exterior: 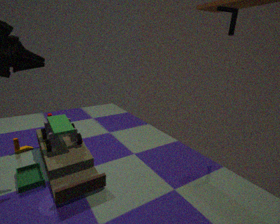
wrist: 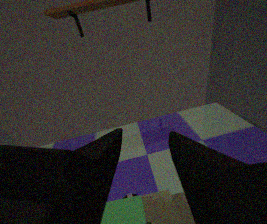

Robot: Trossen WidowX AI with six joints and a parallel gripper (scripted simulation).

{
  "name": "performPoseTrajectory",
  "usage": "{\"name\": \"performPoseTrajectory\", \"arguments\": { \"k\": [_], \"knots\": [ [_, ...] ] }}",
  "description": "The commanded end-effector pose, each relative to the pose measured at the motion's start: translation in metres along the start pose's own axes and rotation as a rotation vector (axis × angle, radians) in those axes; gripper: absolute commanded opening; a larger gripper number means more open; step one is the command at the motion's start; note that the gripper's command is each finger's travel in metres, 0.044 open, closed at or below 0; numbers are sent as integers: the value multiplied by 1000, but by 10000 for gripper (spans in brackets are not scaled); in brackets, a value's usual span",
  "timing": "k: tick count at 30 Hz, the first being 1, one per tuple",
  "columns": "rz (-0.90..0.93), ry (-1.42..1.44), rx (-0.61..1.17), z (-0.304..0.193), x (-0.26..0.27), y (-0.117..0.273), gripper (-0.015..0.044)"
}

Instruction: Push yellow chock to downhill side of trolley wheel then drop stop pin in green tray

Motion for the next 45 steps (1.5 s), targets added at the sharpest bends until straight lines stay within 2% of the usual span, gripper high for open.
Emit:
{"name": "performPoseTrajectory", "arguments": {
  "k": [1, 10, 20, 33, 45],
  "knots": [
    [24, -164, 133, -24, 10, -21, 190],
    [18, -467, 409, -74, 43, -47, 190],
    [-118, -706, 709, -133, 84, -55, 190],
    [-464, -846, 983, -208, 128, -35, 190],
    [-853, -819, 1020, -265, 151, 5, 190]
  ]
}}
Point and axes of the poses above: the point midway between the two fingers, 35 mm back from their tips, its own y axis back along the fingers, its own x axis across the jaws, z = x × y, the point moved 4 cm from there along y, back along the fingers, and after that the axes turned 3 degrees about -y, right-handed, at the moved point
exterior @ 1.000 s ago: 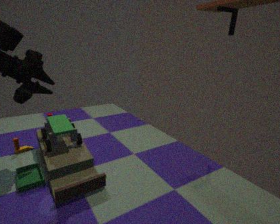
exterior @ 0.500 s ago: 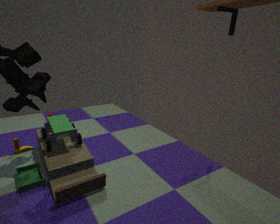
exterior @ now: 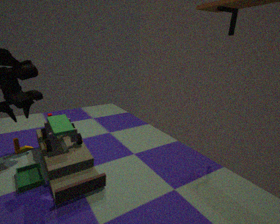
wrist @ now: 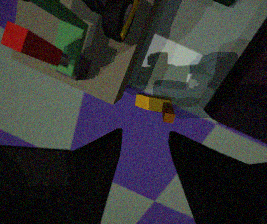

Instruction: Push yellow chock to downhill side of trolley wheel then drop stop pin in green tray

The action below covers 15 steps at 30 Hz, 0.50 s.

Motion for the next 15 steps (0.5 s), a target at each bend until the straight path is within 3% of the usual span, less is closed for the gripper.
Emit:
{"name": "performPoseTrajectory", "arguments": {
  "k": [1, 15],
  "knots": [
    [-110, -55, -66, -15, -15, -13, 190],
    [-141, -73, -93, -20, -21, -25, 190]
  ]
}}
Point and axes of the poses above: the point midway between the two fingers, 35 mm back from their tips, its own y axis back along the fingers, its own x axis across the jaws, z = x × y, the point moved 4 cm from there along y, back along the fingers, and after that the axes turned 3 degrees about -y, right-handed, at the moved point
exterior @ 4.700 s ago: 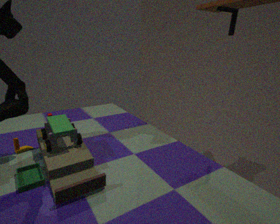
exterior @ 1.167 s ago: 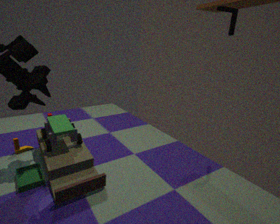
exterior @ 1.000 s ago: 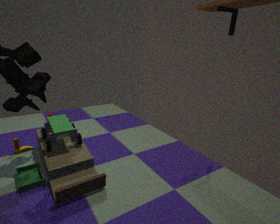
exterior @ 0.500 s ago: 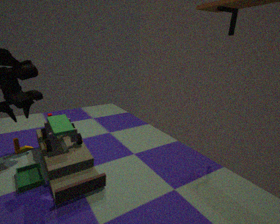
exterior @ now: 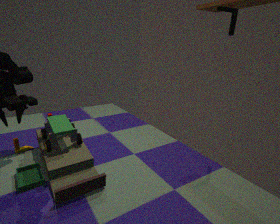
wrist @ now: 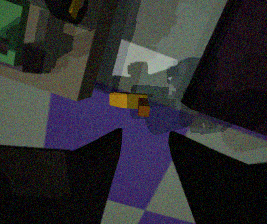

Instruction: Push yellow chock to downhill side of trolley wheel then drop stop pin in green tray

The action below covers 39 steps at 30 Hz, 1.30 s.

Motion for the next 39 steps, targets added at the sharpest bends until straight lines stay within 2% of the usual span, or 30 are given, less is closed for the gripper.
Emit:
{"name": "performPoseTrajectory", "arguments": {
  "k": [1, 12, 39],
  "knots": [
    [-12, -4, -12, 0, 0, -12, 190],
    [-12, -4, -12, 1, -1, -43, 190],
    [-12, -4, -12, 1, -2, -76, 190]
  ]
}}
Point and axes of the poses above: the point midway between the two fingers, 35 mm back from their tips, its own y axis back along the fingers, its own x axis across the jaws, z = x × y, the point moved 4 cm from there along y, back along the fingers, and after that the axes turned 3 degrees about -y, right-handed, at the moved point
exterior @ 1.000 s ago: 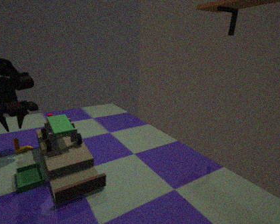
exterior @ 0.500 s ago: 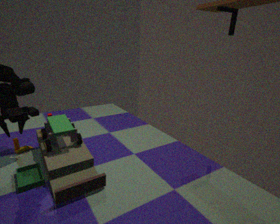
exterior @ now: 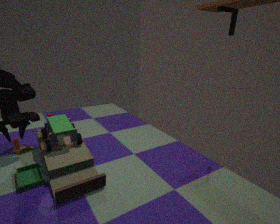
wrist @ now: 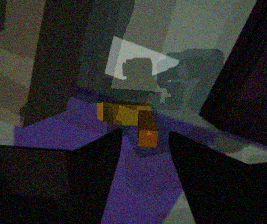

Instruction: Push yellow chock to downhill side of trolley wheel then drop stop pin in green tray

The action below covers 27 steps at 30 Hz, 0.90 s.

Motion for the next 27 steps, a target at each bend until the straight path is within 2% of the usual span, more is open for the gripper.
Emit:
{"name": "performPoseTrajectory", "arguments": {
  "k": [1, 27],
  "knots": [
    [-9, -3, -10, 1, -1, -6, 190],
    [-9, -3, -10, 1, -1, -31, 190]
  ]
}}
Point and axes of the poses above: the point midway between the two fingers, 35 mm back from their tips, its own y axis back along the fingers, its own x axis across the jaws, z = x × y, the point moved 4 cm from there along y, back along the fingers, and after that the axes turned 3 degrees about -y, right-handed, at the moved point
